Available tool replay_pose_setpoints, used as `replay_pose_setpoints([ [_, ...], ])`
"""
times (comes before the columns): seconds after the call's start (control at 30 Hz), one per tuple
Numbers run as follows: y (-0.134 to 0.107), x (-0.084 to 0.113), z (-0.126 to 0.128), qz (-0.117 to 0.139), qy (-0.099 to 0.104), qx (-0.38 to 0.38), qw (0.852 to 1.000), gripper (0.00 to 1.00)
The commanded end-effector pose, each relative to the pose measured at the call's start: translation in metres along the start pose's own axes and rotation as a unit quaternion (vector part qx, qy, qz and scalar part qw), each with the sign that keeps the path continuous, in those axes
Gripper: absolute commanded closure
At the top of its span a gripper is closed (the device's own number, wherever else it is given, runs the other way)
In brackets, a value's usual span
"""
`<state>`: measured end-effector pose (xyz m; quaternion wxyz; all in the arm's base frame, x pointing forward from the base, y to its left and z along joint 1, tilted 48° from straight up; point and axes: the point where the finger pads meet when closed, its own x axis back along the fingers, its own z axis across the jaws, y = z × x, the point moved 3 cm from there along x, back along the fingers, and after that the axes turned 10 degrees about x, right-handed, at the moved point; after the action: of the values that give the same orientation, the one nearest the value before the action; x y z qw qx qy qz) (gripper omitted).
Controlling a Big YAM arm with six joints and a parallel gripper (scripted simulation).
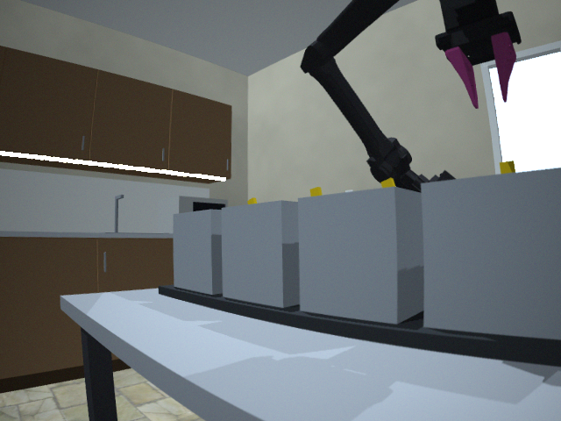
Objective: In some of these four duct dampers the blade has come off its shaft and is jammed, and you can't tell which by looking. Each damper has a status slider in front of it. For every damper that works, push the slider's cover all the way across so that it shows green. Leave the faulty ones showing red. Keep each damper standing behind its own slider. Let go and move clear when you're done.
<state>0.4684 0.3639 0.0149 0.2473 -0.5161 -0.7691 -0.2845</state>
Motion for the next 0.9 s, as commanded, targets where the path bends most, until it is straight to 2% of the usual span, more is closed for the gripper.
replay_pose_setpoints([
  [0.0, 0.0004, 0.0048, 0.0011, -0.004, 0.000, 0.009, 1.000, 0.64],
  [0.67, 0.0004, 0.0048, 0.0011, -0.004, 0.000, 0.009, 1.000, 0.64],
  [0.7, 0.0004, 0.0048, 0.0011, -0.004, 0.000, 0.009, 1.000, 1.00],
  [0.87, 0.0004, 0.0048, 0.0011, -0.004, 0.000, 0.009, 1.000, 1.00],
])
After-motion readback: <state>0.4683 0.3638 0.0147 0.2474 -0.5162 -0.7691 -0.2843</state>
